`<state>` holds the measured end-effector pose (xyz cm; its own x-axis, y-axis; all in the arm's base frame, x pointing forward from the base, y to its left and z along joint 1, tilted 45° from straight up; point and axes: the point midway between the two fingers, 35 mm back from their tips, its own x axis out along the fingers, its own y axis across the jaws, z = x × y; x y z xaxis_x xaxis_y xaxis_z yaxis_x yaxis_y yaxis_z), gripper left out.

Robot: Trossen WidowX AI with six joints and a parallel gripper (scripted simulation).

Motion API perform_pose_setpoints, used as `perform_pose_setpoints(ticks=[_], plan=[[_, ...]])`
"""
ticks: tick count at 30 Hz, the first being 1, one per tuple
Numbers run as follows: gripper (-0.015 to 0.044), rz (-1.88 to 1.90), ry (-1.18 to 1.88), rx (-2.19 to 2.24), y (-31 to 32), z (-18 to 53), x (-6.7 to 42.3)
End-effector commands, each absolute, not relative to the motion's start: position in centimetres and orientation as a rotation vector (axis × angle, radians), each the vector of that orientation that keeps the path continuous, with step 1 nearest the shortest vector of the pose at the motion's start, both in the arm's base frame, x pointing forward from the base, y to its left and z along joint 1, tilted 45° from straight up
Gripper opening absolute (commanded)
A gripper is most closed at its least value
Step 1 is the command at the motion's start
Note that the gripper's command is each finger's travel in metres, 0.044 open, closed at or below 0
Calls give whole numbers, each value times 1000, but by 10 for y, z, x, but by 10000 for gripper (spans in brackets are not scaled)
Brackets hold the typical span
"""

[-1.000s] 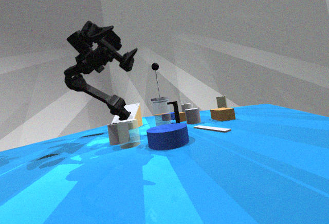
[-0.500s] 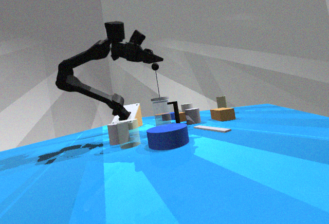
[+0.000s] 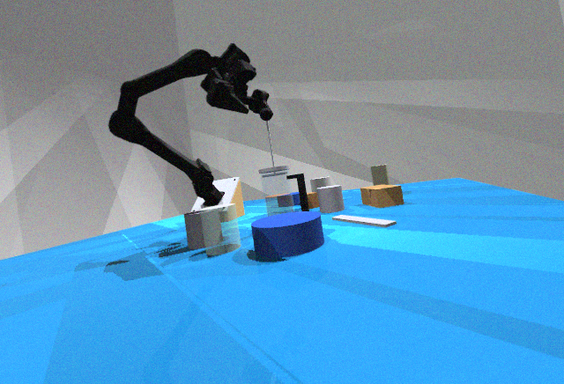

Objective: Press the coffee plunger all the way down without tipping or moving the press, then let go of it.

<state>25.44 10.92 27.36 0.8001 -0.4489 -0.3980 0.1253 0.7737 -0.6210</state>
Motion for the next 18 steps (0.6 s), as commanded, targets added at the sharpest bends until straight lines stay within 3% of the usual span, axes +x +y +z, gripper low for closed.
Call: perform_pose_setpoints(ticks=[1,18], plan=[[440,-376,221,-734,157,312,232],[440,-446,217,-629,118,270,243]])
